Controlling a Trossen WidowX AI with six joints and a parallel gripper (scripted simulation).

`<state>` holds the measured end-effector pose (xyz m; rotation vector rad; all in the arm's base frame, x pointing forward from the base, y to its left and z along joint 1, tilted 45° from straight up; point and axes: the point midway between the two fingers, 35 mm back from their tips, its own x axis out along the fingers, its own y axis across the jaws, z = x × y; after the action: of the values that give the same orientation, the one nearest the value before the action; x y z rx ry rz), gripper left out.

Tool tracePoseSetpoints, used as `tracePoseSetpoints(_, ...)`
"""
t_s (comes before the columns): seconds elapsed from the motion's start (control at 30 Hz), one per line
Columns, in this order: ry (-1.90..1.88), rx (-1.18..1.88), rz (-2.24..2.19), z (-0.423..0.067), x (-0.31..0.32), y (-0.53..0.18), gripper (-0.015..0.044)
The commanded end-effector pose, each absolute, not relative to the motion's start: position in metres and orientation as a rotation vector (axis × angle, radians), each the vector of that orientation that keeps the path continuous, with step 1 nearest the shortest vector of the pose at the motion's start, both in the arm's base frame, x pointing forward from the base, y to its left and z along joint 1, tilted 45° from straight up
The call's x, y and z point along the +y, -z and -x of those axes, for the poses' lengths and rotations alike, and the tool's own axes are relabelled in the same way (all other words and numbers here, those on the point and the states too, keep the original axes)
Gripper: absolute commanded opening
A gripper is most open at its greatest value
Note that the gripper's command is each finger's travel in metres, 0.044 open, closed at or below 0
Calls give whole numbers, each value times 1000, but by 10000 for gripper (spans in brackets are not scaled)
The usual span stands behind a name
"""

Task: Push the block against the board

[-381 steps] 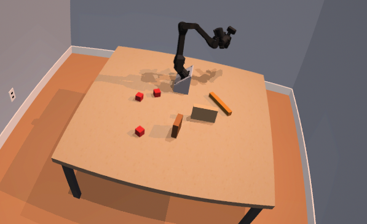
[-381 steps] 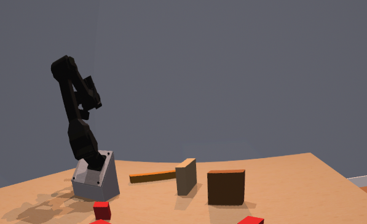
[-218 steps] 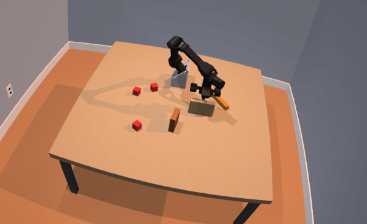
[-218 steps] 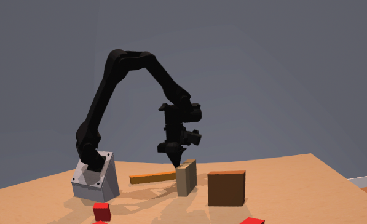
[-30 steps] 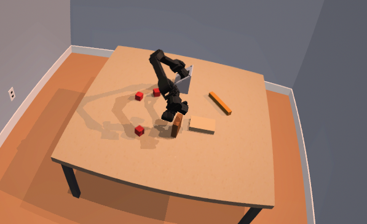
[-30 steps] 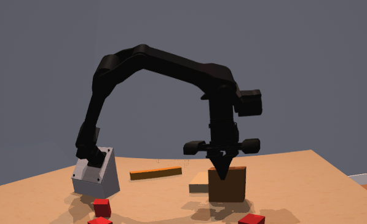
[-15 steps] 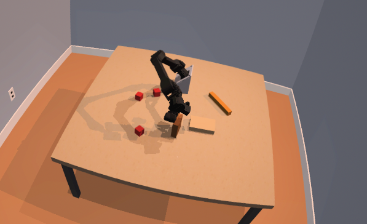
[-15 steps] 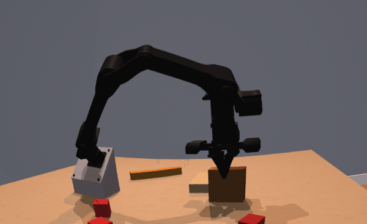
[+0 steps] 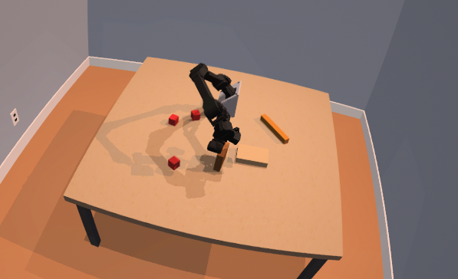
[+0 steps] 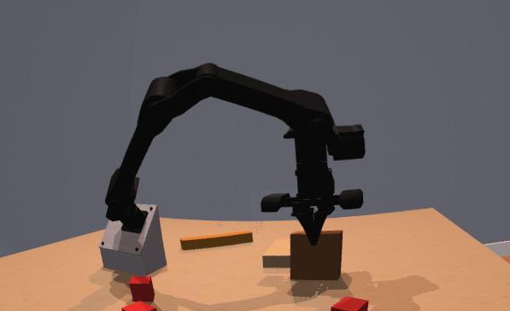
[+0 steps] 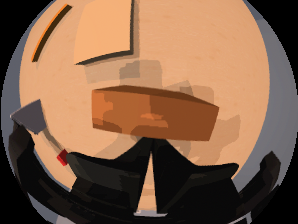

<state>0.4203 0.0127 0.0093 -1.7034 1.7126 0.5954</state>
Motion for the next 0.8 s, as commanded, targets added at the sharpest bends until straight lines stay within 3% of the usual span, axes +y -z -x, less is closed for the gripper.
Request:
tracePoseSetpoints(0.0,-593,1711,1696,-422,16,-6,0)
tracePoseSetpoints(0.77,-593,1710,1695,-424,31,9,0)
